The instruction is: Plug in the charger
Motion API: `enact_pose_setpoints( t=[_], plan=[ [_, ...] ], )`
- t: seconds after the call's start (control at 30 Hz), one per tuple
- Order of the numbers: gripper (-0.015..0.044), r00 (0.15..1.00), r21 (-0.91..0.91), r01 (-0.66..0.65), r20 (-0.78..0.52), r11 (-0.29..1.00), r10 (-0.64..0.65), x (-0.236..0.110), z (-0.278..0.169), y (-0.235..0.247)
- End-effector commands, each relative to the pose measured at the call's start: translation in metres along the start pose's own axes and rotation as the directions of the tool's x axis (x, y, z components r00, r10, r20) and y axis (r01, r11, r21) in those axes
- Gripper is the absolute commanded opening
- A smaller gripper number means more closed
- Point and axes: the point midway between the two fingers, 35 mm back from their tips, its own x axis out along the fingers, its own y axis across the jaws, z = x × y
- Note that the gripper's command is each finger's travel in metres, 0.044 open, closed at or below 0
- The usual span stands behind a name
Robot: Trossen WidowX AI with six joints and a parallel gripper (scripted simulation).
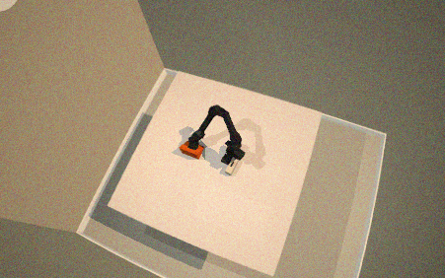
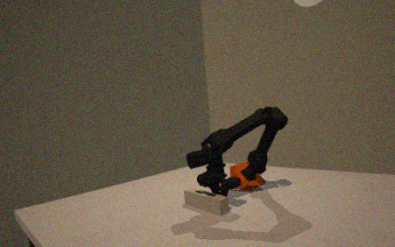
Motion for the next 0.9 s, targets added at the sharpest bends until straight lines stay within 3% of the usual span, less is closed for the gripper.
enact_pose_setpoints(
  t=[0.0,0.87],
  plan=[
    [0.0,1.0,-0.022,0.002,0.026,1.0,-0.001,-0.002,0.0109,0.0018],
    [0.0,1.0,-0.022,0.002,0.025,1.0,-0.001,-0.0016,0.0079,0.0018]
  ],
)
